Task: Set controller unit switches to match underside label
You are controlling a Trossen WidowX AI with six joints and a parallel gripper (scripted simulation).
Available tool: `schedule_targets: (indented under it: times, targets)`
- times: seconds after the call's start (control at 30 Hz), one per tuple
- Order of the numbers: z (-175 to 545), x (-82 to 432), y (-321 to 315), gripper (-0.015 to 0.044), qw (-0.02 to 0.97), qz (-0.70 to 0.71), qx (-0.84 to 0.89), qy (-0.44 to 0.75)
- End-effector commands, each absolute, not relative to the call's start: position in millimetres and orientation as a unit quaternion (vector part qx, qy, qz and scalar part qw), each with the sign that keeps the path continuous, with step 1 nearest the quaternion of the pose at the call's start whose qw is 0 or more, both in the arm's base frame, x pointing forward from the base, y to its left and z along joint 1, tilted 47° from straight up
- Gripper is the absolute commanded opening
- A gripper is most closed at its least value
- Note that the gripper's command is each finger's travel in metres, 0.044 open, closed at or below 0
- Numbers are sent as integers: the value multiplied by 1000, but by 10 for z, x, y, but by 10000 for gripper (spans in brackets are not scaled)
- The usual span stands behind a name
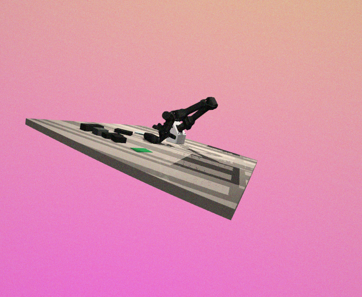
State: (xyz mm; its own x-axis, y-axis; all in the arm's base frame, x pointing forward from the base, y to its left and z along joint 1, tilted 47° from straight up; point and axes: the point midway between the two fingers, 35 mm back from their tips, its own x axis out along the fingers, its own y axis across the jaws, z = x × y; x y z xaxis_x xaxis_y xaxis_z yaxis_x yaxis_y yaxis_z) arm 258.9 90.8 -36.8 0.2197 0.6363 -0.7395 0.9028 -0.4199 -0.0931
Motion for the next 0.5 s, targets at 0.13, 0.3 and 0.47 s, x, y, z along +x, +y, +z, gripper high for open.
schedule_targets:
  times: [0.13, 0.3, 0.47]
  targets:
    - [-375, 2663, 892, 0, 187, -363, 760, 506]
    - [-389, 2726, 880, 0, 187, -363, 760, 506]
    - [-380, 2648, 887, 0, 177, -366, 757, 511]
